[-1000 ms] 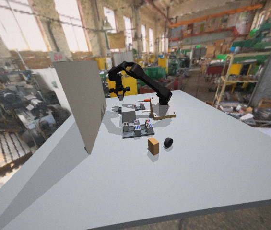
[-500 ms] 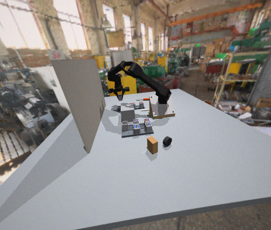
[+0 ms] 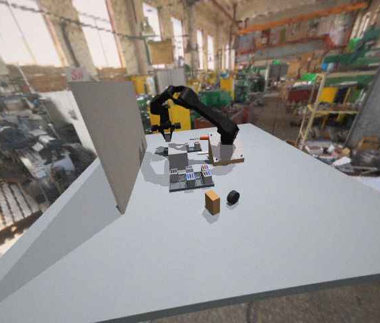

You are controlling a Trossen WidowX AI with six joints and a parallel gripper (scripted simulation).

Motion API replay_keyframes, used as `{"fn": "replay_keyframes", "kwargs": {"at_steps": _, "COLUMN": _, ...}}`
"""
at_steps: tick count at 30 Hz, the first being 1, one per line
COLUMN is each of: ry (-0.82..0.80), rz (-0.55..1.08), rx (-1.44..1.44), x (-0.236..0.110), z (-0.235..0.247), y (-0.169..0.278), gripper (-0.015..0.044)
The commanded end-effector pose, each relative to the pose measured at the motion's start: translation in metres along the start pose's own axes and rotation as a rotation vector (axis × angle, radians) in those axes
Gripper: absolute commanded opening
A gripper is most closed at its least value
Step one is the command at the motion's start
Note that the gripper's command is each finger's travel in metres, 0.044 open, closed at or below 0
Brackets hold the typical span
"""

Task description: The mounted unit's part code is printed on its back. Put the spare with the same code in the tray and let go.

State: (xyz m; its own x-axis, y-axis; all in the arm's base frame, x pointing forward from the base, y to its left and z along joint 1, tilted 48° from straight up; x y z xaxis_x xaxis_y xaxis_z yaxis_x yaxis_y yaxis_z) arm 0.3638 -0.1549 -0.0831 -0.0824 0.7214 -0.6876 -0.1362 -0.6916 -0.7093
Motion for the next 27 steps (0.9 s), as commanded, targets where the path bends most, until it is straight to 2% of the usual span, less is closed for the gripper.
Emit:
{"fn": "replay_keyframes", "kwargs": {"at_steps": 1, "ry": -0.002, "rz": -0.004, "rx": 0.007, "x": 0.005, "z": 0.001, "y": 0.000, "gripper": 0.0000}}
{"fn": "replay_keyframes", "kwargs": {"at_steps": 27, "ry": -0.002, "rz": -0.007, "rx": 0.006, "x": 0.028, "z": 0.003, "y": -0.001, "gripper": 0.0000}}
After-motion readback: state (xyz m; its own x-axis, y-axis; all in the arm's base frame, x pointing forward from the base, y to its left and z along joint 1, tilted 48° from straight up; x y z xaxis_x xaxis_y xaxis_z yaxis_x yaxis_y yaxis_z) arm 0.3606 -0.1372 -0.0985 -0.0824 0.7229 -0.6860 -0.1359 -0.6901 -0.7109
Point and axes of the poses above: the point midway between the two fingers, 35 mm back from their tips, its own x axis out along the fingers, its own z axis across the jaws, y = z × x, the point moved 8 cm from there along -x, back along the fingers, and after that the axes turned 11 degrees about x, right-handed, at the moved point
